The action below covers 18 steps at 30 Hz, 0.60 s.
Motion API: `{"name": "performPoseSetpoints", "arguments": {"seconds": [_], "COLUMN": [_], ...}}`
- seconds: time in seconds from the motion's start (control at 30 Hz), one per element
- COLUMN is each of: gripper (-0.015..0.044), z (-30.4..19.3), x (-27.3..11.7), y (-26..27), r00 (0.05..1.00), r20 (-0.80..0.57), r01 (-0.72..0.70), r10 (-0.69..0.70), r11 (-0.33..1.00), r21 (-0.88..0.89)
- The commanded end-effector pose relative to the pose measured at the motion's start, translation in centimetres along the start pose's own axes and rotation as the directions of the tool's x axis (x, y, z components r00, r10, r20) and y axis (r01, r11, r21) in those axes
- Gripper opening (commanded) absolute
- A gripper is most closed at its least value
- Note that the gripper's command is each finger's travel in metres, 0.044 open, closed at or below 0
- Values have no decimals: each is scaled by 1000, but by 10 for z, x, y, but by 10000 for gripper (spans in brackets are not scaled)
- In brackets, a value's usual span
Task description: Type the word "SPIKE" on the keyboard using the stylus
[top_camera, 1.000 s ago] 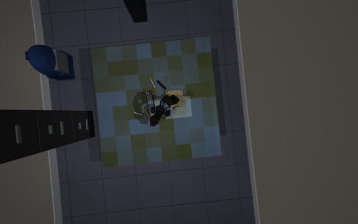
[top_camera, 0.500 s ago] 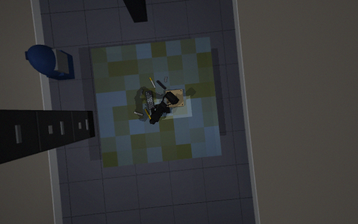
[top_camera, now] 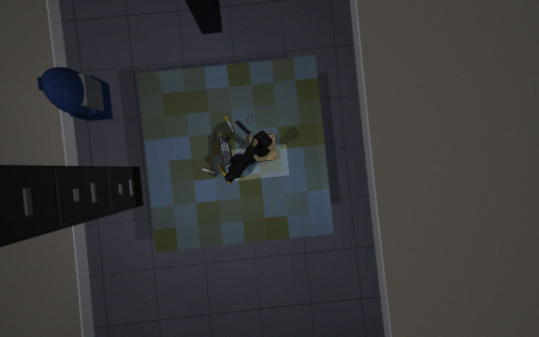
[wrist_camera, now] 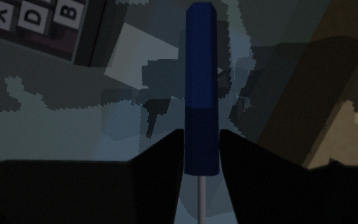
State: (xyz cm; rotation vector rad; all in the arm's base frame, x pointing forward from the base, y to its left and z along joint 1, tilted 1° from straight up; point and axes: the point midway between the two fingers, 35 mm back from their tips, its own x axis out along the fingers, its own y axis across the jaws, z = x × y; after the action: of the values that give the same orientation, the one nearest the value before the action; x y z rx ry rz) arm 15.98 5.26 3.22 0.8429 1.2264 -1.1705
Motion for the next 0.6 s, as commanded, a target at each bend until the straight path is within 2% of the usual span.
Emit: {"name": "performPoseSetpoints", "arguments": {"seconds": [0.0,0.27,0.57], "gripper": [0,0,0], "z": [1,3,5], "x": [0,0,0], "y": [0,1,2], "r00": [999,989,967], "r20": [-27,-72,-113], "r01": [-43,-145,-254], "r10": [40,128,230], "r11": [994,936,798], "r21": [-102,-322,-546]}}
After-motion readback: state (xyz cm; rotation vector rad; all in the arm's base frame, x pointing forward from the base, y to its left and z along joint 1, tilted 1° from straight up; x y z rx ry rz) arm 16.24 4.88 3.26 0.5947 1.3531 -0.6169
